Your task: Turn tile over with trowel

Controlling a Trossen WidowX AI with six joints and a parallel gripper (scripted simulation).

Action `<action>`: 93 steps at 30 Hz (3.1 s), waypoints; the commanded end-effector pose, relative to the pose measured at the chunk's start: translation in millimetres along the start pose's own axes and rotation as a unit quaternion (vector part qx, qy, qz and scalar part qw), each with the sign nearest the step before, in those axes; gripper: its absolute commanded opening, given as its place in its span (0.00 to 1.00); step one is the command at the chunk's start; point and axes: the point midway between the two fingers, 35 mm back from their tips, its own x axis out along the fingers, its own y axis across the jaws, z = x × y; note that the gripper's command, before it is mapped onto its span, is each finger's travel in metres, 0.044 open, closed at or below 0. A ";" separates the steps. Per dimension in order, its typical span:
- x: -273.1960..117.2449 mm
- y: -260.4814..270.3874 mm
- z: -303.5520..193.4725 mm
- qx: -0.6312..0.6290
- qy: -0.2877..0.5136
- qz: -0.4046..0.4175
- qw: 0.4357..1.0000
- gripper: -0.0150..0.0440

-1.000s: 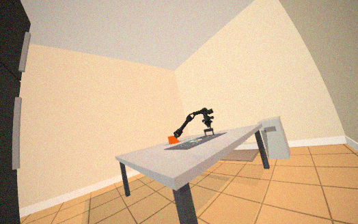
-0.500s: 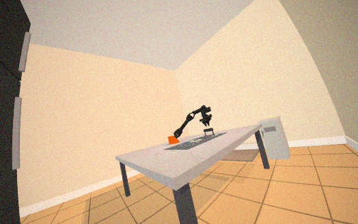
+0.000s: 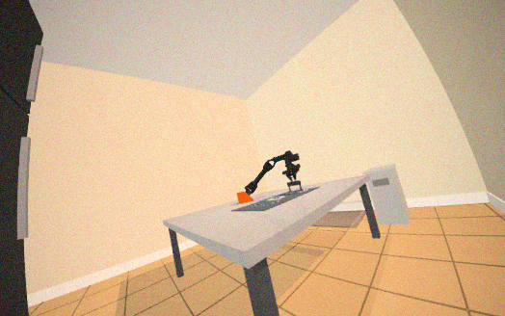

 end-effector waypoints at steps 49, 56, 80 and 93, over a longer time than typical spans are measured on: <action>24.6 1.1 -2.1 0.133 0.018 0.003 0.991 0.47; 24.6 1.1 -2.1 0.236 0.018 0.001 0.972 0.47; 24.6 1.0 -2.1 0.563 0.017 -0.006 0.826 0.47; 24.6 1.0 -2.1 0.582 0.017 -0.006 0.813 0.71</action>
